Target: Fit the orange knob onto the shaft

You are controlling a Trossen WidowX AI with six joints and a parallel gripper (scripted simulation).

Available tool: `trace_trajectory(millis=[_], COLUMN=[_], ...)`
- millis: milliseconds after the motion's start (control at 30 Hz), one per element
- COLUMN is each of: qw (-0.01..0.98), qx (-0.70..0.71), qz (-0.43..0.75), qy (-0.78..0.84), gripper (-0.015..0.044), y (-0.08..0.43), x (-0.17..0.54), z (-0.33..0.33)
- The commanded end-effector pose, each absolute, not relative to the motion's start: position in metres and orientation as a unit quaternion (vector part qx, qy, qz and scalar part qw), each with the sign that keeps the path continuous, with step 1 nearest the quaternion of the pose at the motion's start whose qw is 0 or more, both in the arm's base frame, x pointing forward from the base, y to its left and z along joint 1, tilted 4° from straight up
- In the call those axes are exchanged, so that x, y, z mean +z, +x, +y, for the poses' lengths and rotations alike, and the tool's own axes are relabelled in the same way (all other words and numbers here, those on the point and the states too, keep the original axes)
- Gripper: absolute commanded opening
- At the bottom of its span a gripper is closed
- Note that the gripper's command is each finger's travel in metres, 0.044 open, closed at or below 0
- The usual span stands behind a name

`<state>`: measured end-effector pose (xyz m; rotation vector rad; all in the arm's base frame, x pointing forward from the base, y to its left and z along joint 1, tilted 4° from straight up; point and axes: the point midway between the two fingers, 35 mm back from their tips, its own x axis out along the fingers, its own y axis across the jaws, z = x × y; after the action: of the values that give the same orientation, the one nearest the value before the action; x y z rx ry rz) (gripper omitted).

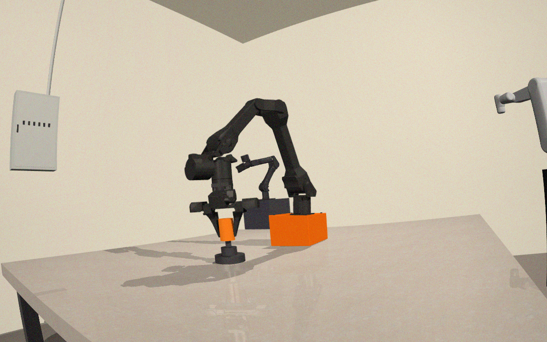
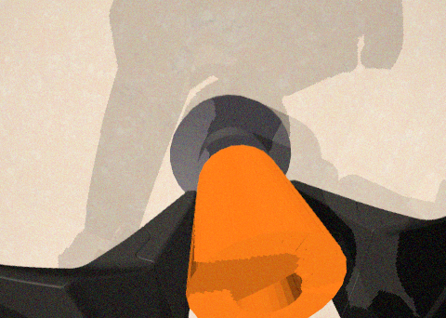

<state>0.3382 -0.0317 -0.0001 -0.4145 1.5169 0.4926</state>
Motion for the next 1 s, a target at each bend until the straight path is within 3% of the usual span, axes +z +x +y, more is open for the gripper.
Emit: trace_trajectory(millis=[0,967], qw=[0.681,0.68], qx=[0.217,0.217], qz=[0.675,0.675], qy=[-0.185,-0.185], gripper=[0.0,0.0], y=[0.342,0.333], x=[0.002,-0.001], z=[-0.032,-0.033])
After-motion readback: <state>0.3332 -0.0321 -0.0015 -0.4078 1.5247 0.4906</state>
